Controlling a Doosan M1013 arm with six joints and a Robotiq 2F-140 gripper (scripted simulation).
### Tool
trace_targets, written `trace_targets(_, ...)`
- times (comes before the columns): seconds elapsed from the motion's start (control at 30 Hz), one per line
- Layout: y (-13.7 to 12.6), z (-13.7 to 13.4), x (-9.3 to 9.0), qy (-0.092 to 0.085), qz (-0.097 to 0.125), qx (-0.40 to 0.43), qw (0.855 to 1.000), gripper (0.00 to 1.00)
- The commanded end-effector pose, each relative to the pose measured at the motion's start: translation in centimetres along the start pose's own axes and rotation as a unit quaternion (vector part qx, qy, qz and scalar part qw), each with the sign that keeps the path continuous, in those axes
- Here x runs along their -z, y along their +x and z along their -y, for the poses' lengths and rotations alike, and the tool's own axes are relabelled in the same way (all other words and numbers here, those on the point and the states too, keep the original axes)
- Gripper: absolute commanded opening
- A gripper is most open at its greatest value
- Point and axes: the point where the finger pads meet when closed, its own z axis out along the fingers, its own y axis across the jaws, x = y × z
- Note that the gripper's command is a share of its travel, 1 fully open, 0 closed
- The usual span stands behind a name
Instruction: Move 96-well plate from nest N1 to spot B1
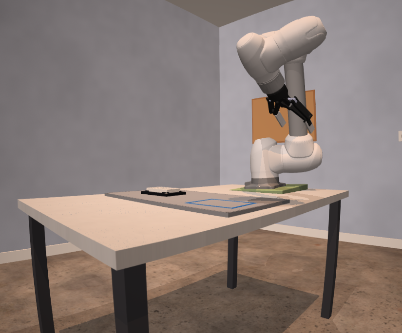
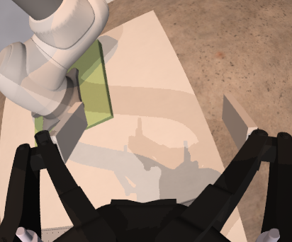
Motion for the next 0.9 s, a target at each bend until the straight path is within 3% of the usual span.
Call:
trace_targets(0.0,0.0,0.0,0.0,0.0,0.0,0.0,1.0,1.0)
trace_targets(0.53,0.0,0.0,0.0,0.0,0.0,0.0,1.0,1.0)
trace_targets(0.87,-4.4,1.0,1.2,-0.037,0.02,-0.16,0.986,1.0)
